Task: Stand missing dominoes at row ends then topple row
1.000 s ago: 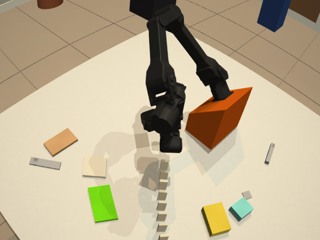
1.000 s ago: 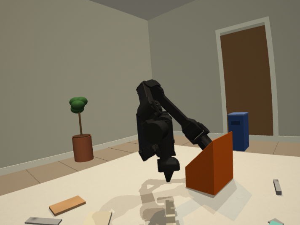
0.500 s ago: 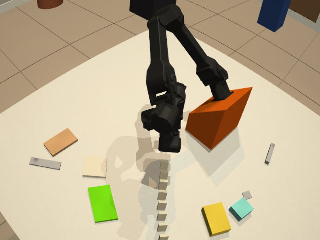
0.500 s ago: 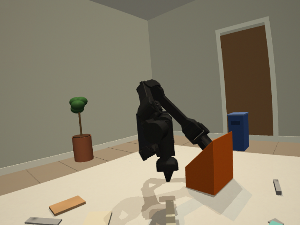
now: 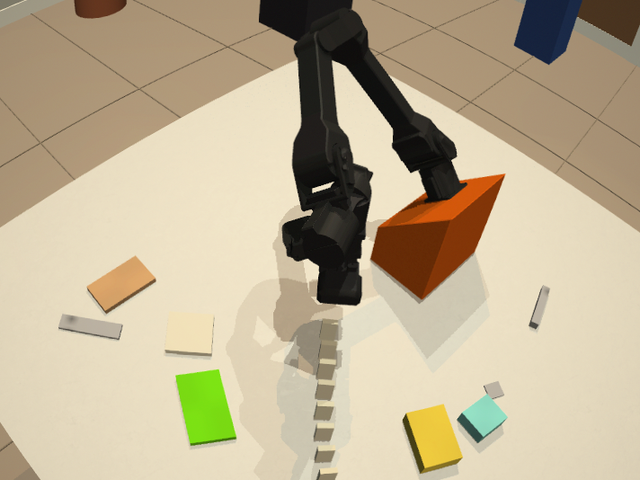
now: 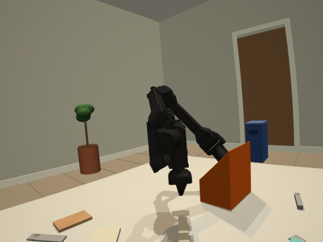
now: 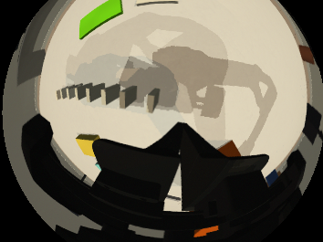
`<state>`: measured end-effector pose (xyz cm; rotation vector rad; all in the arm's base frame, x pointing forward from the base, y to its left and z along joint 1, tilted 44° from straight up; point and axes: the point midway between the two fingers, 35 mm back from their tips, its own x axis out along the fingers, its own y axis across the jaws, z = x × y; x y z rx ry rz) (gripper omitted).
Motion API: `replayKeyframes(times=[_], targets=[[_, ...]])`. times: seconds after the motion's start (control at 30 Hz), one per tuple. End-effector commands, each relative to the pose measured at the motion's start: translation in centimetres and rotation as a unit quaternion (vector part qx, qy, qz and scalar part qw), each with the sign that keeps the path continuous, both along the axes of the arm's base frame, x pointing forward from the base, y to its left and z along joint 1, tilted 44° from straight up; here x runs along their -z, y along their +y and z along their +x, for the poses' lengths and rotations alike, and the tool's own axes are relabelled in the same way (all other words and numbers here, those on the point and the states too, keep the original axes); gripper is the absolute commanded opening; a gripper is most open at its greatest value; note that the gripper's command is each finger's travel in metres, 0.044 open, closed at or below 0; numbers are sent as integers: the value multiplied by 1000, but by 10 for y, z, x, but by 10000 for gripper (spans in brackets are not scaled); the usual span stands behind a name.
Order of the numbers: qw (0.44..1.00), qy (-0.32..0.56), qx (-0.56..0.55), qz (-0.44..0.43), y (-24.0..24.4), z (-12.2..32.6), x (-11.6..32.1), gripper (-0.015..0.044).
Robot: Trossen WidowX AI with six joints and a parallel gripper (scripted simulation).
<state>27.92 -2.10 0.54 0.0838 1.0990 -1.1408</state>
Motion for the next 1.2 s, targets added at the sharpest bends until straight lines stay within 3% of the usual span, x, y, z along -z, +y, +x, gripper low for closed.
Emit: replayKeyframes(times=[0.0,0.43,0.67,1.17], targets=[[1000,-4,1,-2,-1,0,-1,0],[1000,-4,1,-2,-2,1,2,0],[1000,-4,1,-4,-56,0,58,0],[1000,-4,1,-3,-48,16,65,0]])
